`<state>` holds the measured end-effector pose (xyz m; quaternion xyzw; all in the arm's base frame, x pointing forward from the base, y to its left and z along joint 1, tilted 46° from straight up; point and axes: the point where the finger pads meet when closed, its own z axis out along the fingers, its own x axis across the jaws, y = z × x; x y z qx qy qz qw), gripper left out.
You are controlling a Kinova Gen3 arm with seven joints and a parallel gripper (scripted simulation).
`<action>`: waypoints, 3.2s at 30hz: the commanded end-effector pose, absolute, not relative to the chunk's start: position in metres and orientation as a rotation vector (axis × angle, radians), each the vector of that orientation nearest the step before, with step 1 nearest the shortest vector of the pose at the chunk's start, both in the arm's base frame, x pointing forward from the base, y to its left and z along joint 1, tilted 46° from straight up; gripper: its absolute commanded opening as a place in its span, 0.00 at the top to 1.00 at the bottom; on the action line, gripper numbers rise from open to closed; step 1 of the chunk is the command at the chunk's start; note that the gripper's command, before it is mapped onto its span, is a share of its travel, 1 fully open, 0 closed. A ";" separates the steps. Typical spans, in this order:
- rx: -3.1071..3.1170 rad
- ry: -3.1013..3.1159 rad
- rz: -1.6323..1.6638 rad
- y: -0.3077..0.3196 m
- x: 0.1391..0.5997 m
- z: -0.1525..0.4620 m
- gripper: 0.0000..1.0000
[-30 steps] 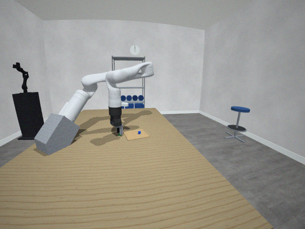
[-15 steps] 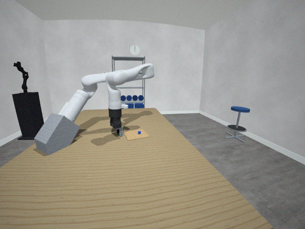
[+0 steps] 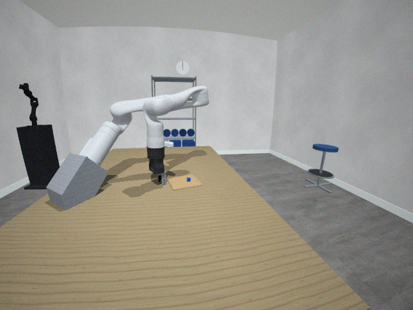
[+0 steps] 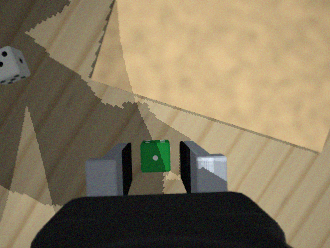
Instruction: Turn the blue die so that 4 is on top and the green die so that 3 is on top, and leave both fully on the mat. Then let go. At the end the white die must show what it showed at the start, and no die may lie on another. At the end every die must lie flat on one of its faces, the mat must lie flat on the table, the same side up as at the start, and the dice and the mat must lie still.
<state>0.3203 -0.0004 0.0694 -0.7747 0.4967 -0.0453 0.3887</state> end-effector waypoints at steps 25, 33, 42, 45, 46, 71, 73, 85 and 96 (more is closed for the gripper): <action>-1.970 1.264 -0.117 -0.001 0.320 0.070 0.66; -1.970 1.264 -0.117 -0.001 0.320 0.070 0.66; -1.970 1.264 -0.117 -0.001 0.320 0.070 0.66; -1.970 1.264 -0.117 -0.001 0.320 0.070 0.66; -1.970 1.264 -0.117 -0.001 0.320 0.070 0.66; -1.970 1.251 -0.138 -0.012 0.310 0.084 0.66; -1.967 1.251 -0.146 -0.016 0.307 0.089 0.66; -1.964 1.271 -0.153 -0.037 0.288 0.116 0.66; -1.964 1.271 -0.153 -0.053 0.274 0.136 0.66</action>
